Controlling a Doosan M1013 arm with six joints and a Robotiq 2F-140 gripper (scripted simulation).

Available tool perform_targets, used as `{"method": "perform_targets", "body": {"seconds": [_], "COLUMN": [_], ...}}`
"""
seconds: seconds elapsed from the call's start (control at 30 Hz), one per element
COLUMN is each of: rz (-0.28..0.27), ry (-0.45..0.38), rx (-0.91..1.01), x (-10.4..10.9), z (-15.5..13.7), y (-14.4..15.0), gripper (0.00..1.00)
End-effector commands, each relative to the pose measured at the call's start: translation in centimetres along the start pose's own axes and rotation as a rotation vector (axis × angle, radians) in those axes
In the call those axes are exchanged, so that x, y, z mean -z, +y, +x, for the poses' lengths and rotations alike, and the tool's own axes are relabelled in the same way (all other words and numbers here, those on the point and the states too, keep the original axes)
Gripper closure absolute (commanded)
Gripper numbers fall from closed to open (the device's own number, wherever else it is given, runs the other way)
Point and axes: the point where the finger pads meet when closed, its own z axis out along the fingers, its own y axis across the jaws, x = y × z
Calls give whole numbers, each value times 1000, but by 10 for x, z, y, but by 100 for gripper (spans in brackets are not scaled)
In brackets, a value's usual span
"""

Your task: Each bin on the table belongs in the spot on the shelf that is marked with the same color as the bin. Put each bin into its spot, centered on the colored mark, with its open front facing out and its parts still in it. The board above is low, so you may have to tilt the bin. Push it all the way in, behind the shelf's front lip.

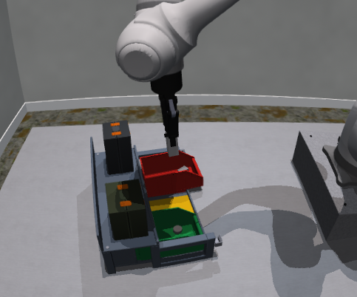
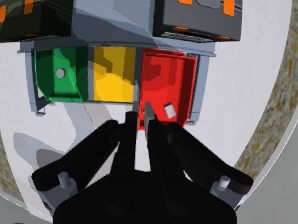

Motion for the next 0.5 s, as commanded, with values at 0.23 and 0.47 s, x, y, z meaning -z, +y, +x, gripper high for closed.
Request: {"method": "perform_targets", "body": {"seconds": [0.23,0.47], "rz": [0,0], "ry": [0,0], "rx": [0,0], "x": [0,0], "z": [0,0], "y": [0,0], "gripper": [90,90]}}
